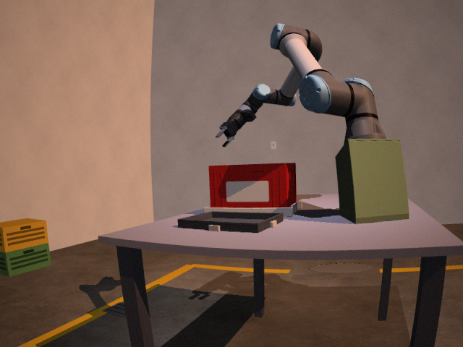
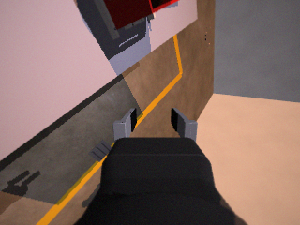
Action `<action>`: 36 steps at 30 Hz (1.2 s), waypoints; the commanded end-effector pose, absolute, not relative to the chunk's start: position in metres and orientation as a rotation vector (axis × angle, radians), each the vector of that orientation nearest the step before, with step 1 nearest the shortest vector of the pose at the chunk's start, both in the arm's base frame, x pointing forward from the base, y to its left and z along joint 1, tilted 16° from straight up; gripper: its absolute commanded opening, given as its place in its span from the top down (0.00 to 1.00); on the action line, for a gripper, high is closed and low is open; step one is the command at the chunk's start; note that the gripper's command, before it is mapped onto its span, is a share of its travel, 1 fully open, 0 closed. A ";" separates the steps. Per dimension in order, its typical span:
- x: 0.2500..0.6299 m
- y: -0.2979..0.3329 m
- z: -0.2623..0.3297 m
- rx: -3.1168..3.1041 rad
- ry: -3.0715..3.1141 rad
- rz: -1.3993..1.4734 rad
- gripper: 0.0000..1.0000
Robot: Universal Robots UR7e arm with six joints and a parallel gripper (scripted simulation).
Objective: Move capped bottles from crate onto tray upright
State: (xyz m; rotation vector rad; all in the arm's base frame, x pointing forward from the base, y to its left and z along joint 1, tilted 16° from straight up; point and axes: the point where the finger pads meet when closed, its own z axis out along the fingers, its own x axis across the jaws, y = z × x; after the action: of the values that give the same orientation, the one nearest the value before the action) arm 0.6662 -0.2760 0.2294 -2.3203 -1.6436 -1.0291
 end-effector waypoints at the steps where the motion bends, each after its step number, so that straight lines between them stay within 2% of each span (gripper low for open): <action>1: 0.659 -0.271 0.220 -2.380 -1.604 -1.006 0.00; 36: 0.605 -0.234 0.162 -2.728 -1.296 -0.820 0.00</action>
State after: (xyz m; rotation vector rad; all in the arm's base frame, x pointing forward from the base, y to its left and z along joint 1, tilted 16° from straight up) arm 0.6122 -0.2403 0.1658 -2.6845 -1.3358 -0.8418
